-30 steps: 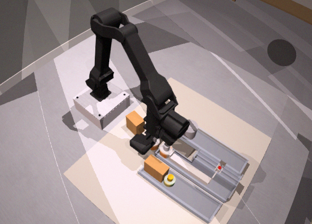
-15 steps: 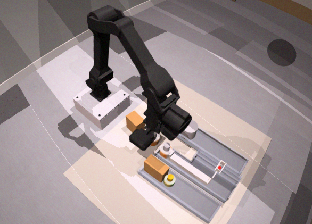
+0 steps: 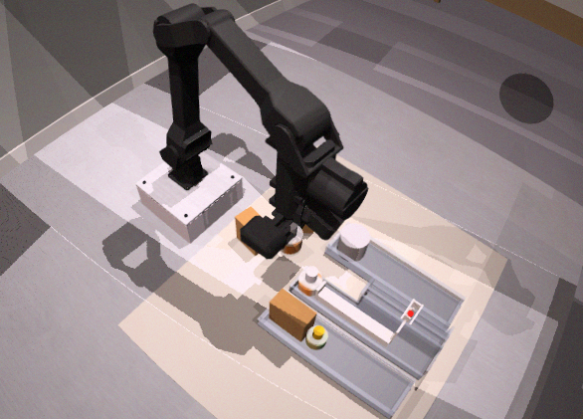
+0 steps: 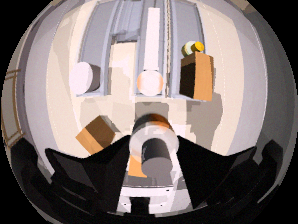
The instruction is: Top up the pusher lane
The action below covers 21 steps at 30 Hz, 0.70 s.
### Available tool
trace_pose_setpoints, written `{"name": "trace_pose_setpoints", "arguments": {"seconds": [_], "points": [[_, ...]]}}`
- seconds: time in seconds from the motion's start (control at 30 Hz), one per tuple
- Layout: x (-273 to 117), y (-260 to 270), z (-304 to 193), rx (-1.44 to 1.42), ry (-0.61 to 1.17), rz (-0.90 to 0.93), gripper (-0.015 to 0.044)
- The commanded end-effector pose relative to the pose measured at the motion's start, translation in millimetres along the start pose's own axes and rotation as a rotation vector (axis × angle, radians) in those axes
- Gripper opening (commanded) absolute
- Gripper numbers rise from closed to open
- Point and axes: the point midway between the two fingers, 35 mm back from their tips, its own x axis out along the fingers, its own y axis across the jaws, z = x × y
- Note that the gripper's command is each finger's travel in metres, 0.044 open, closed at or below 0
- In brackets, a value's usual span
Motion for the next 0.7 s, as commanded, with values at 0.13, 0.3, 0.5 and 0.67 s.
{"name": "trace_pose_setpoints", "arguments": {"seconds": [0.13,0.3,0.5,0.67], "points": [[34.2,1.4,4.3,0.008,-0.003,0.004,0.0000],[48.7,1.8,4.4,0.010,-0.002,0.004,0.0000],[64.2,1.8,5.0,0.010,-0.002,0.004,0.0000],[72.2,1.8,5.0,0.010,-0.002,0.004,0.0000]]}}
